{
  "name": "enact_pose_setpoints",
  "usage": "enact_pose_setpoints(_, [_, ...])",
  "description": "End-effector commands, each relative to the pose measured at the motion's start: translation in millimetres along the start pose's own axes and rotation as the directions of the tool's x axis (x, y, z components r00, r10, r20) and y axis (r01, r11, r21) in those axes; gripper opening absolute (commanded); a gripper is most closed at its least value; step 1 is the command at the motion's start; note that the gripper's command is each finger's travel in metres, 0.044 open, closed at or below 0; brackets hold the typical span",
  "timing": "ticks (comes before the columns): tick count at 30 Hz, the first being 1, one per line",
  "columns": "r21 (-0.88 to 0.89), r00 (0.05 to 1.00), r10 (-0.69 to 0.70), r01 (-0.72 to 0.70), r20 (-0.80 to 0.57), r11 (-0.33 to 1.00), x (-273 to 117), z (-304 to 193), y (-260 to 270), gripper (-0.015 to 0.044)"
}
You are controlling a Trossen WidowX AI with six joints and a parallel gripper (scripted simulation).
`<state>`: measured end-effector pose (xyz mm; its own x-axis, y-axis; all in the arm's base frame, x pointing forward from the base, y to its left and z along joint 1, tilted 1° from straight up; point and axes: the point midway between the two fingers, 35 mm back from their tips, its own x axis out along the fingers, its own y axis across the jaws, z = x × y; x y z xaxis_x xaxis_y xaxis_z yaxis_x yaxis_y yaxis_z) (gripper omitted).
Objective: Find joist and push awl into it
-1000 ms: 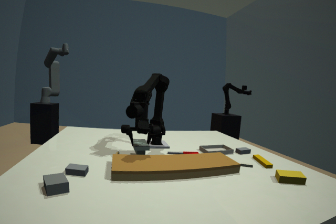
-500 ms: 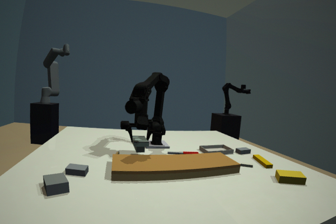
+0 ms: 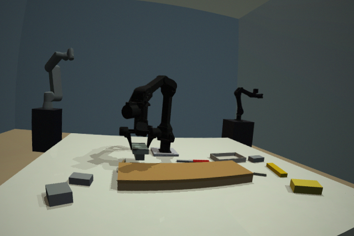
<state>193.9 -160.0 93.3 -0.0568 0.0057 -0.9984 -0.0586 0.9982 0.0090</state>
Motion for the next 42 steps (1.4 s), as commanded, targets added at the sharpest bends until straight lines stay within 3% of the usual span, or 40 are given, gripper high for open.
enact_pose_setpoints(1, [-0.003, 1.0, -0.026, 0.026, -0.004, 1.0, -0.2, -0.1, -1.0, 0.0])
enact_pose_setpoints(42, [0.022, 0.948, -0.318, 0.318, -0.016, 0.948, 3.6, -0.4, 11.1, 0.0])
